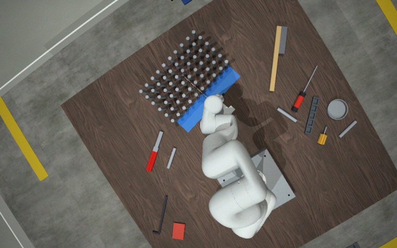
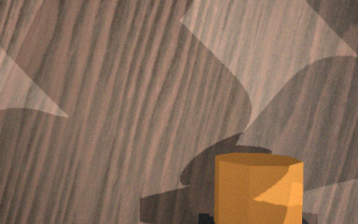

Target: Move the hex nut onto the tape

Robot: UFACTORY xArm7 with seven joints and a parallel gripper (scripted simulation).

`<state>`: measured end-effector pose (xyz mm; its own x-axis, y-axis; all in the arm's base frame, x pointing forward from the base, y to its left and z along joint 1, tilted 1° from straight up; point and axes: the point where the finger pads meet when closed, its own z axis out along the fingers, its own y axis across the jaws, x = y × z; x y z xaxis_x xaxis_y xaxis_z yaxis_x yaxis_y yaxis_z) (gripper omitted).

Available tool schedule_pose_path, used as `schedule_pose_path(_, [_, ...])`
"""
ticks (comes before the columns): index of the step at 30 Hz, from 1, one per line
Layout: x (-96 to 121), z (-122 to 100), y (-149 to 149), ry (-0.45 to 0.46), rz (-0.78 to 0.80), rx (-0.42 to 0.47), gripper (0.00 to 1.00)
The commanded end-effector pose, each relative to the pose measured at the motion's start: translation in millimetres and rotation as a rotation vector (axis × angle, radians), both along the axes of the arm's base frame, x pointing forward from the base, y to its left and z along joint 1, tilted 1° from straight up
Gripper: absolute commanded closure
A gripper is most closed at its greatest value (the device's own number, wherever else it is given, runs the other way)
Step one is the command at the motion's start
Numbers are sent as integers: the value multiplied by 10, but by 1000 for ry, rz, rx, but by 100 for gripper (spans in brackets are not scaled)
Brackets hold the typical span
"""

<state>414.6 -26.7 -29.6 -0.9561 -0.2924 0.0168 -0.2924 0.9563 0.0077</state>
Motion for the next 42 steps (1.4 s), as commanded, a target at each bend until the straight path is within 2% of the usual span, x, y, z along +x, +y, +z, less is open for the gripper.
schedule_pose_path(1, [8, 12, -3, -4, 0, 0, 100])
schedule_pose_path(27, [-178, 14, -56, -4, 0, 0, 100])
schedule_pose_path(42, [-460, 19, -137, -4, 0, 0, 100])
